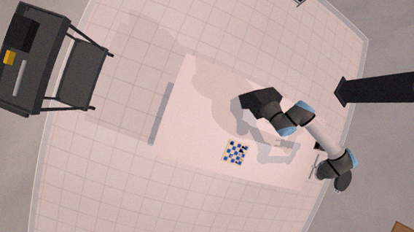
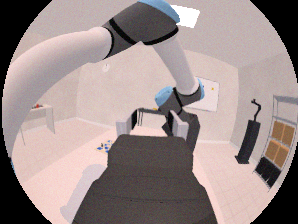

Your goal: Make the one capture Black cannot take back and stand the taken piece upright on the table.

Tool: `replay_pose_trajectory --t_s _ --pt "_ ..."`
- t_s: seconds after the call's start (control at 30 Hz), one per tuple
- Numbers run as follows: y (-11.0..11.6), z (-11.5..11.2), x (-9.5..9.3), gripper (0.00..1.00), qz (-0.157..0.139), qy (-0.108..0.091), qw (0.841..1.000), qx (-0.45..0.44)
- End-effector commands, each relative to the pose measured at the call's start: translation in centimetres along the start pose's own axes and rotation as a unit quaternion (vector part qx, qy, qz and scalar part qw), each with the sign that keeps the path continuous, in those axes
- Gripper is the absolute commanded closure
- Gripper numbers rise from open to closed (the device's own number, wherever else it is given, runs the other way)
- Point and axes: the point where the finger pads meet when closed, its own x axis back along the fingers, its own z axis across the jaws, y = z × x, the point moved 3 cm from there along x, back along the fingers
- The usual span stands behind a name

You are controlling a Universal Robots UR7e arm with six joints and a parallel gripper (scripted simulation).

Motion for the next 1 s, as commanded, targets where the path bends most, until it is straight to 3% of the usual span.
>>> replay_pose_trajectory --t_s 0.0,0.7,0.97 --pt "-0.07 0.0 0.0 0.0 0.0 0.0 1.0 0.0" --pt "-0.03 -0.05 0.02 0.0 0.0 0.001 1.0 0.0" --pt "0.64 -0.76 0.25 0.0 0.004 0.015 1.0 0.004"
